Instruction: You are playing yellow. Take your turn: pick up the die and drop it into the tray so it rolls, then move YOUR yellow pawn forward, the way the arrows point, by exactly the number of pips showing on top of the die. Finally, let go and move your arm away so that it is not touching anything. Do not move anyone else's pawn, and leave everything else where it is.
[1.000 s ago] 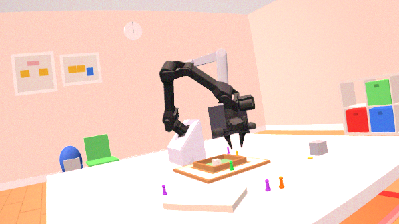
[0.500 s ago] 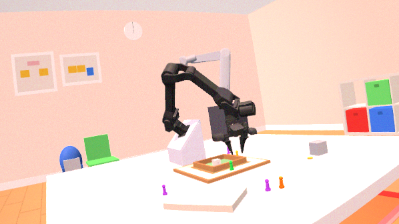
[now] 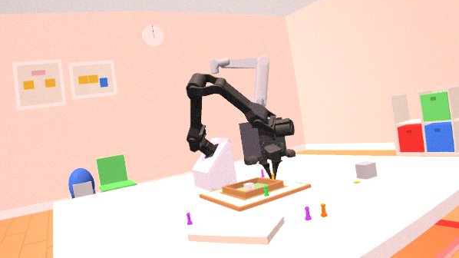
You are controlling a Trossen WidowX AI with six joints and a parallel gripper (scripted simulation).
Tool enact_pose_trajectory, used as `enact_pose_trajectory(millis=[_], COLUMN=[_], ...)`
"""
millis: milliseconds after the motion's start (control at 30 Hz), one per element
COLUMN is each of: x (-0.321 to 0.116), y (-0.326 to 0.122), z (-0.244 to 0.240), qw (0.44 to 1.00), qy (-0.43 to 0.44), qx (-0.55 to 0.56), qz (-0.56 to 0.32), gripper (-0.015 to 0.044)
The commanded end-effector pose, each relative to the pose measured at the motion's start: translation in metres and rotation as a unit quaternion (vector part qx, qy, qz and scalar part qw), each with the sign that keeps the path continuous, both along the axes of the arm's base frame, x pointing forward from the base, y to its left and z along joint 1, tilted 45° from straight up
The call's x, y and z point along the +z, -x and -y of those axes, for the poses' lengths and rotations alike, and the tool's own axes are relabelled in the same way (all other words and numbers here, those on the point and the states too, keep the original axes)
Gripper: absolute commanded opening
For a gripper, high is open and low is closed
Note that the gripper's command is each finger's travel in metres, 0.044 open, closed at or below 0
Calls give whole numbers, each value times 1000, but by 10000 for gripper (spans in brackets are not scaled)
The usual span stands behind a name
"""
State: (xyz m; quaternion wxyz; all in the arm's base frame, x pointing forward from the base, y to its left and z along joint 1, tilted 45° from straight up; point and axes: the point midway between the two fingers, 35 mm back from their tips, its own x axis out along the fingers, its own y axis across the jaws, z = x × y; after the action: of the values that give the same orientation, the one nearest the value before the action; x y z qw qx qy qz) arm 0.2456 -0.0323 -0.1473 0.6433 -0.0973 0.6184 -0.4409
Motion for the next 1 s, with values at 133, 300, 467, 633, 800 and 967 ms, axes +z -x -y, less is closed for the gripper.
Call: enact_pose_trajectory(millis=[133,300,467,633,800,967], x=[1,20,47,76,92,93], y=[-1,-10,-17,-18,-18,-10], z=[0,-22,-49,-75,-87,-78], qw=[1000,1000,1000,1000,1000,1000], qy=[1,-2,-4,-3,-2,-2], qx=[3,4,4,3,3,3], qz=[-1,0,0,-1,-1,-2], gripper=[0,0,0,0,0,0])
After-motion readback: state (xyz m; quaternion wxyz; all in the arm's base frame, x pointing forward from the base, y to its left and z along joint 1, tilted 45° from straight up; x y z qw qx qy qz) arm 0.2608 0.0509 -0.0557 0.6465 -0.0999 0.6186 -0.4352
